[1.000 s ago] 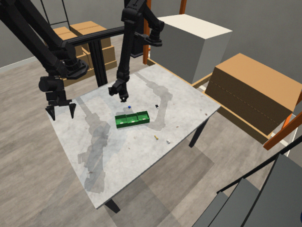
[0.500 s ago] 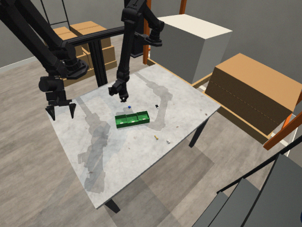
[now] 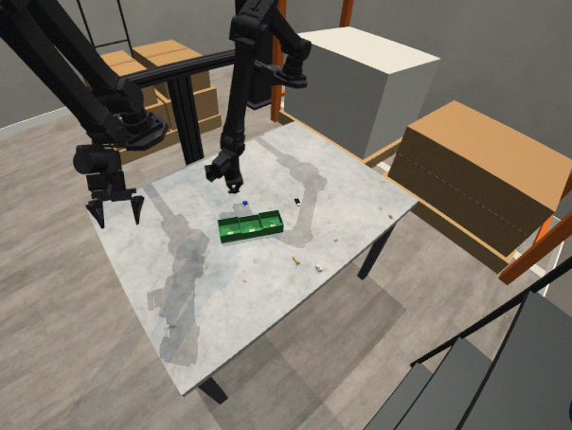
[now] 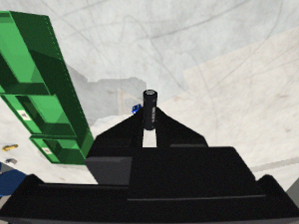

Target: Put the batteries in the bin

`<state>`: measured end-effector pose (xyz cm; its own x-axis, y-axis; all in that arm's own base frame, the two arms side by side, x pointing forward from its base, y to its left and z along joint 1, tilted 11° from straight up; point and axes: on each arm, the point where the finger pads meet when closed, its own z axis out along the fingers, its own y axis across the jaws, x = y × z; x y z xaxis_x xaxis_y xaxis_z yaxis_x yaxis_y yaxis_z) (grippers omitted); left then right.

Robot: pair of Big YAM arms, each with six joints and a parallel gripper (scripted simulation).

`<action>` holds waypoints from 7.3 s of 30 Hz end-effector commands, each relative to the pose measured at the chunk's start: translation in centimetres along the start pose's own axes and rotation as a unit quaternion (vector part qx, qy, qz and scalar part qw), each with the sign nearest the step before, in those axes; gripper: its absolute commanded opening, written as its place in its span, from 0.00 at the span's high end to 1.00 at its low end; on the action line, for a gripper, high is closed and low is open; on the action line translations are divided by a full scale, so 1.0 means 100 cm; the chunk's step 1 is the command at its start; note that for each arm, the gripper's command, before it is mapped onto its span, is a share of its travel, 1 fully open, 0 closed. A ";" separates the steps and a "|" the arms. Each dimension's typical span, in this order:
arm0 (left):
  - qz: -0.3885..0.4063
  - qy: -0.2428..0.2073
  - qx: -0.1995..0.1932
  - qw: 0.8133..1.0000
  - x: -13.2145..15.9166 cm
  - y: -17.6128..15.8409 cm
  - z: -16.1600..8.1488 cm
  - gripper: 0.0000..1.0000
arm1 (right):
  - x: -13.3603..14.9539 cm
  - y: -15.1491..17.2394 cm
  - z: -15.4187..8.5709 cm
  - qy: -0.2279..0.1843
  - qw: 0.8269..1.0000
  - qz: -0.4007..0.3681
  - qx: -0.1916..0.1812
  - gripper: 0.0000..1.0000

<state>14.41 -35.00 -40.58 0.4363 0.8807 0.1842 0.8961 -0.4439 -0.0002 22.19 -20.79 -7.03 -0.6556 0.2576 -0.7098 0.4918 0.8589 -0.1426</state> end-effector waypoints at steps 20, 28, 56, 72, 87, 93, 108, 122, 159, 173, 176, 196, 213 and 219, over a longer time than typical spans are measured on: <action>0.000 -0.005 -0.004 1.000 -0.006 0.005 -0.002 0.91 | -0.003 -0.003 -0.005 -0.006 1.000 -0.002 0.003 0.00; 0.000 -0.005 -0.004 1.000 -0.007 0.005 -0.002 0.91 | -0.003 -0.003 -0.005 -0.006 1.000 -0.002 0.003 0.00; 0.000 -0.005 -0.004 1.000 -0.007 0.006 -0.002 0.91 | -0.003 -0.003 -0.005 -0.006 1.000 -0.002 0.003 0.00; -0.001 -0.006 -0.006 1.000 -0.005 0.026 -0.014 0.91 | -0.003 -0.003 -0.005 -0.006 1.000 -0.002 0.003 0.00; 0.010 0.002 0.003 1.000 0.019 0.094 -0.002 0.91 | -0.003 -0.003 -0.005 -0.006 1.000 -0.002 0.003 0.00; 0.009 0.002 0.002 1.000 0.026 0.131 -0.002 0.91 | -0.003 -0.003 -0.005 -0.006 1.000 -0.002 0.003 0.00; 0.023 0.002 0.002 1.000 0.029 0.146 0.001 0.91 | -0.003 -0.003 -0.005 -0.006 1.000 -0.002 0.003 0.00; 0.013 0.003 0.006 1.000 0.035 0.155 0.001 0.91 | -0.003 -0.003 -0.005 -0.006 1.000 -0.002 0.003 0.00; 0.006 -0.004 -0.008 1.000 0.034 0.169 0.048 0.91 | -0.003 -0.003 -0.005 -0.006 1.000 -0.002 0.003 0.00; 0.012 0.001 0.001 1.000 0.031 0.161 0.051 0.91 | -0.003 -0.003 -0.005 -0.006 1.000 -0.002 0.003 0.00; 0.012 0.002 0.003 1.000 0.033 0.158 0.052 0.72 | -0.003 -0.003 -0.005 -0.006 1.000 -0.002 0.003 0.00; 0.011 -0.003 -0.008 1.000 0.028 0.168 0.025 0.72 | -0.003 -0.003 -0.005 -0.006 1.000 -0.002 0.003 0.00; 0.012 -0.004 -0.008 1.000 0.024 0.166 0.004 0.72 | -0.003 -0.003 -0.005 -0.006 1.000 -0.002 0.003 0.00; 0.010 -0.004 -0.008 1.000 0.024 0.165 -0.012 0.72 | -0.003 -0.003 -0.005 -0.006 1.000 -0.002 0.003 0.00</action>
<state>30.08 -38.71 -41.45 0.4531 0.8722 0.1844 0.8880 -0.4597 -0.0077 22.19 -20.79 -7.03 -0.6556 0.2576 -0.7098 0.4918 0.8589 -0.1426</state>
